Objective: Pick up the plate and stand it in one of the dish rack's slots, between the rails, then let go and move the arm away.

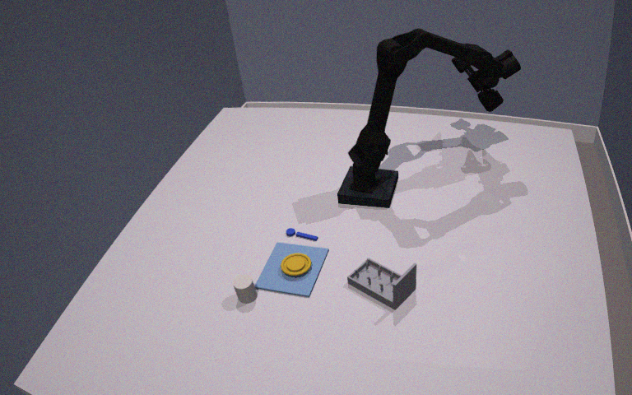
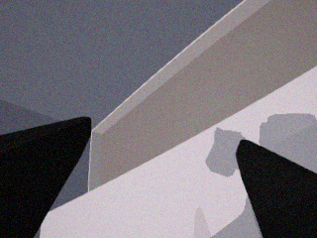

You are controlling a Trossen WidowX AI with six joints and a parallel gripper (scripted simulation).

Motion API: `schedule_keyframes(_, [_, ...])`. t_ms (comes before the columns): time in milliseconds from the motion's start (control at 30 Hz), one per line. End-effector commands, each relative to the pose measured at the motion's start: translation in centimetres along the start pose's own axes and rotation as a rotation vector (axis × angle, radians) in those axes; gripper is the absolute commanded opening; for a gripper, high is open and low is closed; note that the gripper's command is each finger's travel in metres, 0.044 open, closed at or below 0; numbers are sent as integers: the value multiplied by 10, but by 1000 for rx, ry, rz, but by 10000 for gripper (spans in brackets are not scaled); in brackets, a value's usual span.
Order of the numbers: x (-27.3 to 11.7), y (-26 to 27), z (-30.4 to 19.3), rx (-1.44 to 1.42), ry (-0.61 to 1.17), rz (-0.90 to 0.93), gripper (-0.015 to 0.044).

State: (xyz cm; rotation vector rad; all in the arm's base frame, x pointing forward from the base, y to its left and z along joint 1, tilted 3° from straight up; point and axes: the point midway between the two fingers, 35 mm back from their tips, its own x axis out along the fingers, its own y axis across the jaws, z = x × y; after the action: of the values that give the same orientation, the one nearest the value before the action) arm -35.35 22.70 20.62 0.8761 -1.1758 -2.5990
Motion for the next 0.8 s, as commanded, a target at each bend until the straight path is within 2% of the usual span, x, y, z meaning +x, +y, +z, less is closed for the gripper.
schedule_keyframes(0, [-36,-36,2,59,-63,-108,400])
schedule_keyframes(367, [-150,-122,-17,245,-236,-395,400])
schedule_keyframes(767, [-270,-181,-84,505,-382,-671,400])
